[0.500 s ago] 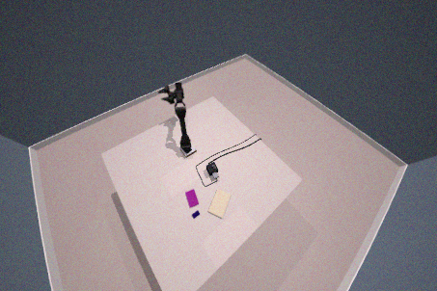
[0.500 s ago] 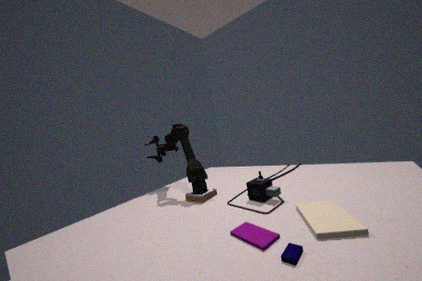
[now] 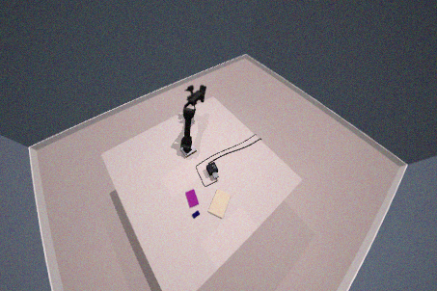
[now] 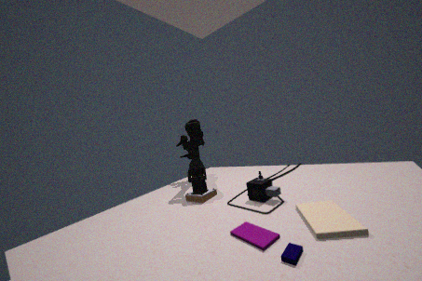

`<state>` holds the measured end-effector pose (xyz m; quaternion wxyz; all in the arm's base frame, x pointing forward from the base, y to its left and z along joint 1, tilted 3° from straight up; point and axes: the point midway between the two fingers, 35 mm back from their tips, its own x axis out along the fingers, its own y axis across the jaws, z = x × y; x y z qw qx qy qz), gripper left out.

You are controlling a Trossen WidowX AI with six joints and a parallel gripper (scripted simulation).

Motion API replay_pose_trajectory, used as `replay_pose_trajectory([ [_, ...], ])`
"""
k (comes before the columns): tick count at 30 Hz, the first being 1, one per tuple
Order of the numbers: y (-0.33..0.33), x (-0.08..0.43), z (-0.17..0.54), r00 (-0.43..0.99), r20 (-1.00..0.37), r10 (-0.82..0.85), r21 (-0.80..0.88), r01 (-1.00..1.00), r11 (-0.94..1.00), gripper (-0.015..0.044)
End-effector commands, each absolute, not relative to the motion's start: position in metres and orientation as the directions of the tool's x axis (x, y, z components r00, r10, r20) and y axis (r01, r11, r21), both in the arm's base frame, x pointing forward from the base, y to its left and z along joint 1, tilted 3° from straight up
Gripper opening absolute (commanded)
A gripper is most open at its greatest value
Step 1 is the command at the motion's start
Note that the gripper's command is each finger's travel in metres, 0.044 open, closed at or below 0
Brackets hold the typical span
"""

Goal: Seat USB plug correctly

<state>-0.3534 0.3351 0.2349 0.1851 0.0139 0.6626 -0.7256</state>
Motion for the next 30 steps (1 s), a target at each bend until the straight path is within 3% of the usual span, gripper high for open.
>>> replay_pose_trajectory([
  [1,0.375,-0.298,0.228,-0.935,-0.347,-0.066,-0.917,0.353,-0.187,0.0440],
  [8,0.437,-0.151,0.203,-0.801,-0.526,0.286,-0.775,0.314,-0.548,0.0440],
  [17,0.429,0.058,0.178,-0.463,-0.717,0.521,-0.530,-0.124,-0.839,0.0440],
  [23,0.365,0.181,0.164,-0.220,-0.827,0.518,-0.355,-0.511,-0.783,0.0440],
  [30,0.246,0.280,0.152,-0.017,-0.927,0.375,-0.170,-0.871,-0.460,0.0440],
])
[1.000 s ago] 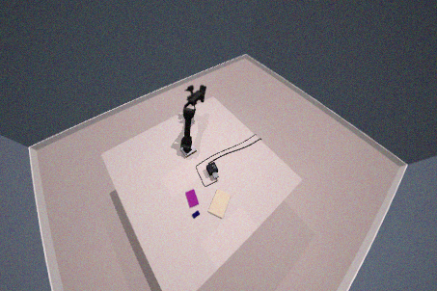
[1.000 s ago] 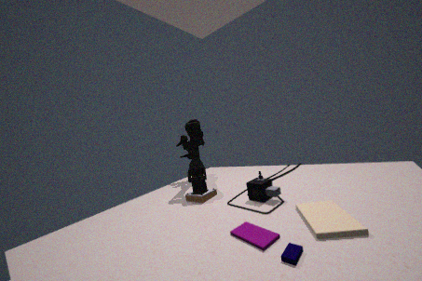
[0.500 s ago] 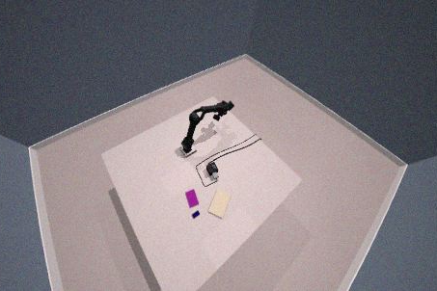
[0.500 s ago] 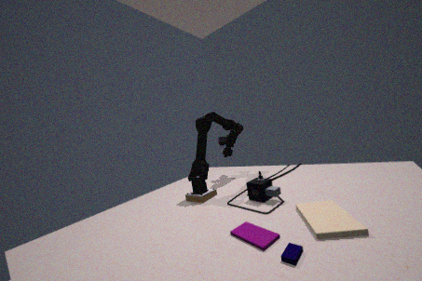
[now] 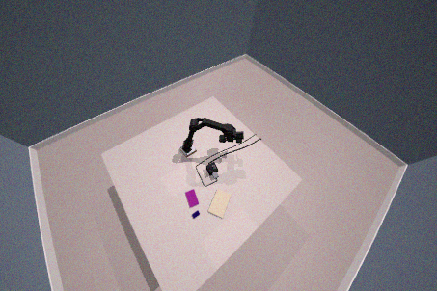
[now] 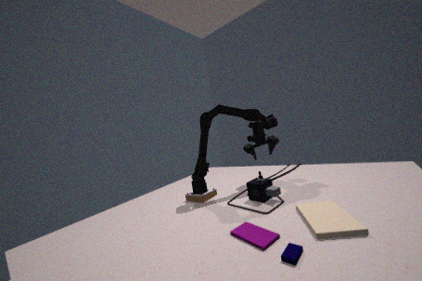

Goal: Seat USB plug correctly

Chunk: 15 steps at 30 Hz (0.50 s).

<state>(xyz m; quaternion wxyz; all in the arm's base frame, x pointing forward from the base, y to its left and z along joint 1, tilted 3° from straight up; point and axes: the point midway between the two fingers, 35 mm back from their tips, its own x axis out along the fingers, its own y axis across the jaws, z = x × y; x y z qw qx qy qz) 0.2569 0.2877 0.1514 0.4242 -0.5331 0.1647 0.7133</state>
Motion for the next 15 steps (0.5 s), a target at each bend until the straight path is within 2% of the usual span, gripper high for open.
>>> replay_pose_trajectory([
  [1,0.227,0.289,0.151,0.001,-0.938,0.347,-0.148,-0.906,-0.397,0.0440],
  [5,0.146,0.313,0.147,0.043,-0.974,0.224,-0.070,-0.991,-0.117,0.0440],
  [10,0.047,0.312,0.146,0.026,-0.997,0.077,-0.007,-0.972,0.237,0.0440],
  [15,0.033,0.306,0.146,0.018,-0.998,0.058,0.000,-0.959,0.283,0.0440],
])
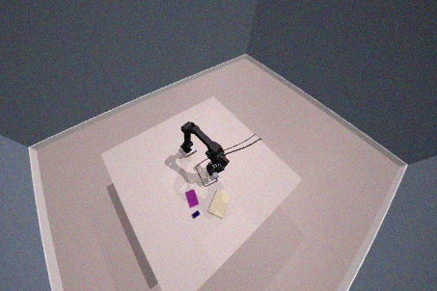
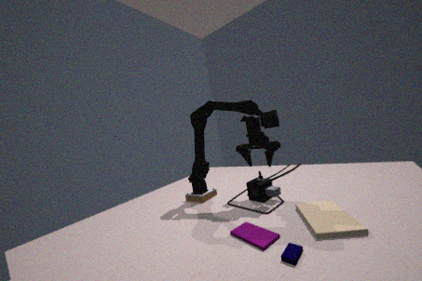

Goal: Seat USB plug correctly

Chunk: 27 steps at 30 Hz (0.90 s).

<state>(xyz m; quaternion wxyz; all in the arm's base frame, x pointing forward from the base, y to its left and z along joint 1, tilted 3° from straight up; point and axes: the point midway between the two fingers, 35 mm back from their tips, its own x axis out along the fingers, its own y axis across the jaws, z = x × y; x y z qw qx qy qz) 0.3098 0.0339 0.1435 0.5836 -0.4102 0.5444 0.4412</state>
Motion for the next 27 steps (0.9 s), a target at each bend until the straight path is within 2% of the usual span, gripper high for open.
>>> replay_pose_trajectory([
  [1,0.033,0.306,0.146,0.018,-0.998,0.058,0.000,-0.959,0.283,0.0440],
  [27,0.034,0.305,0.122,0.018,-0.998,0.058,0.000,-0.959,0.283,0.0440],
])
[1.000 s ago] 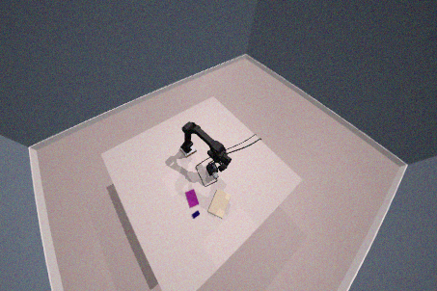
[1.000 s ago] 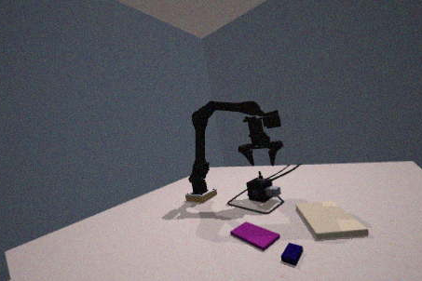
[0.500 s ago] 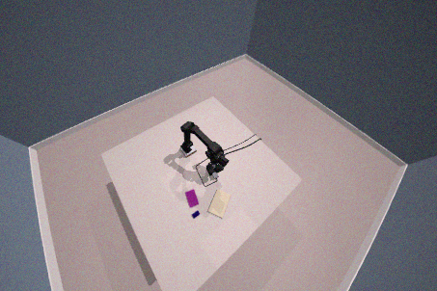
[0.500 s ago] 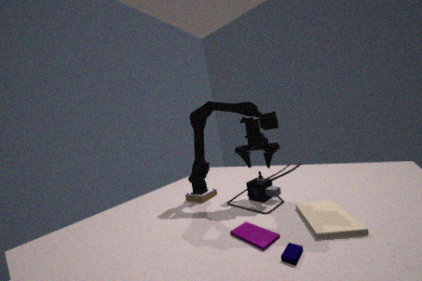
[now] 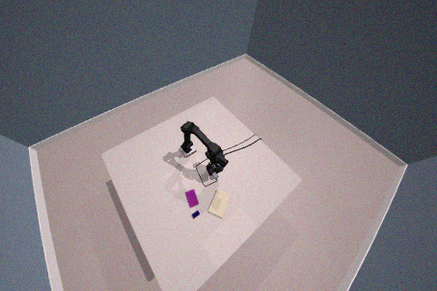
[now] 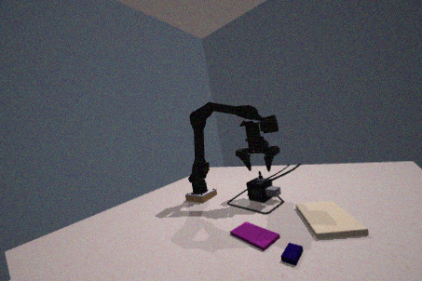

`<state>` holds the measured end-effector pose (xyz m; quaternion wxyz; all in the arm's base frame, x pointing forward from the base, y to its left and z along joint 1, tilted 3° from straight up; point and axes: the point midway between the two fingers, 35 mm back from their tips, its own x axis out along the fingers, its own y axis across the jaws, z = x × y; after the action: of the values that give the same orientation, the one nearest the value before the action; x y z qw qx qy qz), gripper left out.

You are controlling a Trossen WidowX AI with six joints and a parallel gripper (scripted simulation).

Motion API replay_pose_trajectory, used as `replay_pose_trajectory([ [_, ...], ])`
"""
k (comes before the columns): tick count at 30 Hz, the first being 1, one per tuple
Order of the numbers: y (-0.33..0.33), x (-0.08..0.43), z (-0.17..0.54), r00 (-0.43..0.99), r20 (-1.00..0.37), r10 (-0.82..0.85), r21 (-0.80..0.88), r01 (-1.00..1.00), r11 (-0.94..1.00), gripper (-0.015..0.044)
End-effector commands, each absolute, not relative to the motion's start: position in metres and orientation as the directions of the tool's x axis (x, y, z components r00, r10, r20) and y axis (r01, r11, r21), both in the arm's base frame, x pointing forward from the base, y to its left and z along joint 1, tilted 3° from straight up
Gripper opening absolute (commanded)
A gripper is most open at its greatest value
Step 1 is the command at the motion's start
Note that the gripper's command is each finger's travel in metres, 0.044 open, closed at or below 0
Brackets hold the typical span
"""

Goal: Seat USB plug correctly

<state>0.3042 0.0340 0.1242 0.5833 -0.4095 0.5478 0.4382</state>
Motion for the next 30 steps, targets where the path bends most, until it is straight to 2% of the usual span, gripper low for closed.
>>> replay_pose_trajectory([
  [1,0.0336,0.3047,0.1207,0.018,-0.998,0.058,0.000,-0.959,0.283,0.0440],
  [8,0.0338,0.3047,0.1157,0.018,-0.998,0.058,0.000,-0.959,0.283,0.0440],
  [24,0.0344,0.3041,0.1173,0.016,-0.998,0.063,0.003,-0.960,0.281,0.0020],
  [30,0.0344,0.3041,0.1173,0.016,-0.998,0.063,0.003,-0.960,0.281,0.0000],
])
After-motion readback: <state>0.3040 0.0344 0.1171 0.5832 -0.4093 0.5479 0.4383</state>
